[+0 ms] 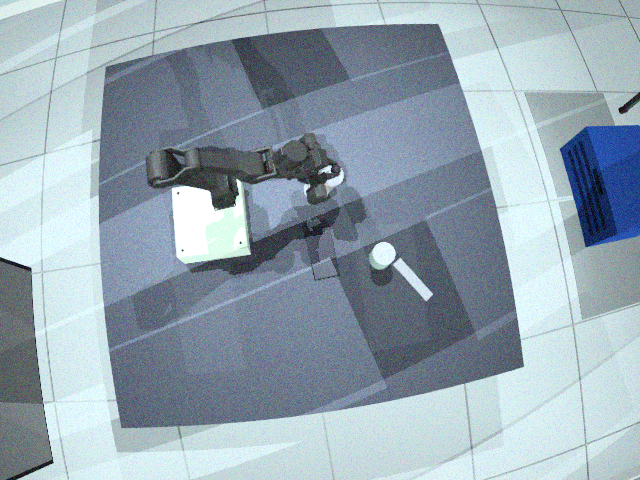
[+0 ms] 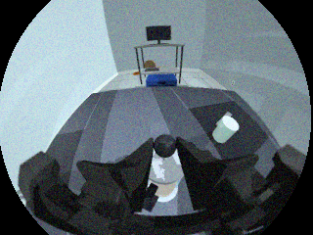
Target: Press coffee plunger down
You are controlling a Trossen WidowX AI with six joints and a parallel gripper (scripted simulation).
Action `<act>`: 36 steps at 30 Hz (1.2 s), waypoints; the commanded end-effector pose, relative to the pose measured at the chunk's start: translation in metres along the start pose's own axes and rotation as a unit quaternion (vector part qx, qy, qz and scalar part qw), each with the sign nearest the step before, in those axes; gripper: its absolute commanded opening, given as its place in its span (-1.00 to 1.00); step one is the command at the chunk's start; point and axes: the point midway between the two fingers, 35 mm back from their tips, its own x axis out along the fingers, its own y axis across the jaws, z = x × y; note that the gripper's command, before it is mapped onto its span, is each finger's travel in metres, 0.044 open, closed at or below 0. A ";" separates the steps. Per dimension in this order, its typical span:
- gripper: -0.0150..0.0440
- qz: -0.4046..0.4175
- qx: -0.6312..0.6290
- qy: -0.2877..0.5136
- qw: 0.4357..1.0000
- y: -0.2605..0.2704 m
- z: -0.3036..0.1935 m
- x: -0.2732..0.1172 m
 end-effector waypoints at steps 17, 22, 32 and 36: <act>1.00 0.000 0.000 0.001 1.000 0.000 0.000 0.000; 1.00 0.005 -0.002 -0.013 1.000 0.004 0.014 -0.003; 1.00 0.000 -0.002 0.007 1.000 0.001 0.040 -0.073; 1.00 0.000 -0.002 0.011 1.000 0.000 0.040 -0.089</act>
